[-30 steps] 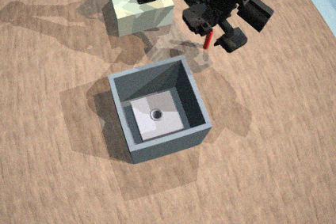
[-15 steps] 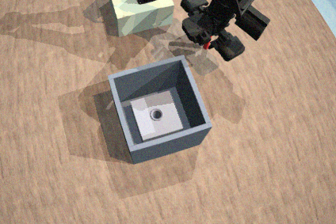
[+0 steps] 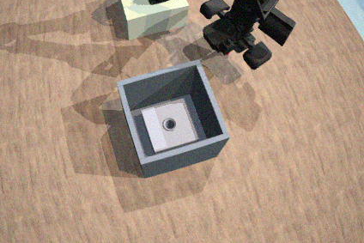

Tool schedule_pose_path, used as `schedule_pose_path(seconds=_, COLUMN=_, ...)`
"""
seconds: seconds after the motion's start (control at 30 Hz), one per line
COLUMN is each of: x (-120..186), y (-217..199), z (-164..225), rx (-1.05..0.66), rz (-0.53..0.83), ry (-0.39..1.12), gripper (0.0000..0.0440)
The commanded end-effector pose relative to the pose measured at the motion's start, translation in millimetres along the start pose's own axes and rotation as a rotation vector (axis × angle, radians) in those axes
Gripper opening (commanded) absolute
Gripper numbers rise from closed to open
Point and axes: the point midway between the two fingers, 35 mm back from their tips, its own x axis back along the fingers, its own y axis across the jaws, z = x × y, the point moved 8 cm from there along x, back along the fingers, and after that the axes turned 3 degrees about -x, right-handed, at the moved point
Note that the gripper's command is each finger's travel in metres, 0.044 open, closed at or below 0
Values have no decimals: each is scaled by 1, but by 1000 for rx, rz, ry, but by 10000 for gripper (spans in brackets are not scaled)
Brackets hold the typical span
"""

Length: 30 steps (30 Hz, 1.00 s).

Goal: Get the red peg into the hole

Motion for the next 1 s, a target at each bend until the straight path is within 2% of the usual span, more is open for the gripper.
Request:
schedule_pose_path(seconds=0.0, x=7, y=2, z=0, rx=-13, rz=-20, ry=16, gripper=3)
schedule_pose_path(seconds=0.4, x=41, y=15, z=-2, rx=-42, rz=-128, ry=65, gripper=0)
schedule_pose_path(seconds=0.97, x=110, y=36, z=-26, rx=-20, rz=-283, ry=57, gripper=0)
